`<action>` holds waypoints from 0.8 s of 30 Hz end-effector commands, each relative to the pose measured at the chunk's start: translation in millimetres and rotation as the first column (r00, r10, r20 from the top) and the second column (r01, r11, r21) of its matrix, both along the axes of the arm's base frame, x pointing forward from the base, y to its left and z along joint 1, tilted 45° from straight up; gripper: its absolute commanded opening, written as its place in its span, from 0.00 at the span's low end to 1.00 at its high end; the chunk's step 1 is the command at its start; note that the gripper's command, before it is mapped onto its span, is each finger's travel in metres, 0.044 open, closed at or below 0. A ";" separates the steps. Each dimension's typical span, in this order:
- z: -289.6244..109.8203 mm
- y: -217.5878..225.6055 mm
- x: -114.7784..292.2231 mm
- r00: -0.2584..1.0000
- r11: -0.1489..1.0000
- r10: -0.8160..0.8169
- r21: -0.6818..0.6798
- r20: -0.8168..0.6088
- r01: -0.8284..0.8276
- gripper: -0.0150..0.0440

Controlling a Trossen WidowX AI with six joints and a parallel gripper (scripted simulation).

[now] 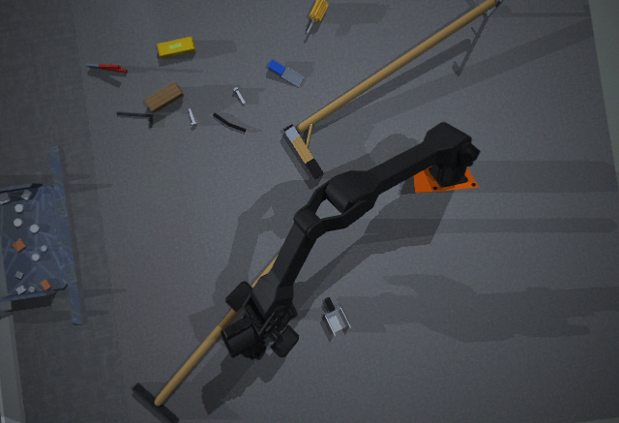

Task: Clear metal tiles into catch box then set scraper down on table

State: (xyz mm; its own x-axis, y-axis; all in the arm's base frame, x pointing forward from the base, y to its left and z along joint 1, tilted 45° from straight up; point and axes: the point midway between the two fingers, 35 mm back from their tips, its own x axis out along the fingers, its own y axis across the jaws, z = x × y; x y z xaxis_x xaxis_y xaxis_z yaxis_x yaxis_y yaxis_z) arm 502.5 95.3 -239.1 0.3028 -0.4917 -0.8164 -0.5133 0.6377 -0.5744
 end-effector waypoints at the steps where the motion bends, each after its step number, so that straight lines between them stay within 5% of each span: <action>1: 2.0 -2.2 3.5 1.000 1.000 0.004 0.000 0.002 -0.004 0.25; 24: 12.4 -15.0 17.9 1.000 1.000 0.003 -0.012 0.014 -0.003 0.25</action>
State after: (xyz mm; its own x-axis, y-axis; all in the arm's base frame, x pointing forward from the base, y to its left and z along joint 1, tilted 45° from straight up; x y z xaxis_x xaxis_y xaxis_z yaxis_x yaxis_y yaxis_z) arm 517.5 82.3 -229.3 0.3129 -0.4967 -0.8096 -0.5055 0.6345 -0.5847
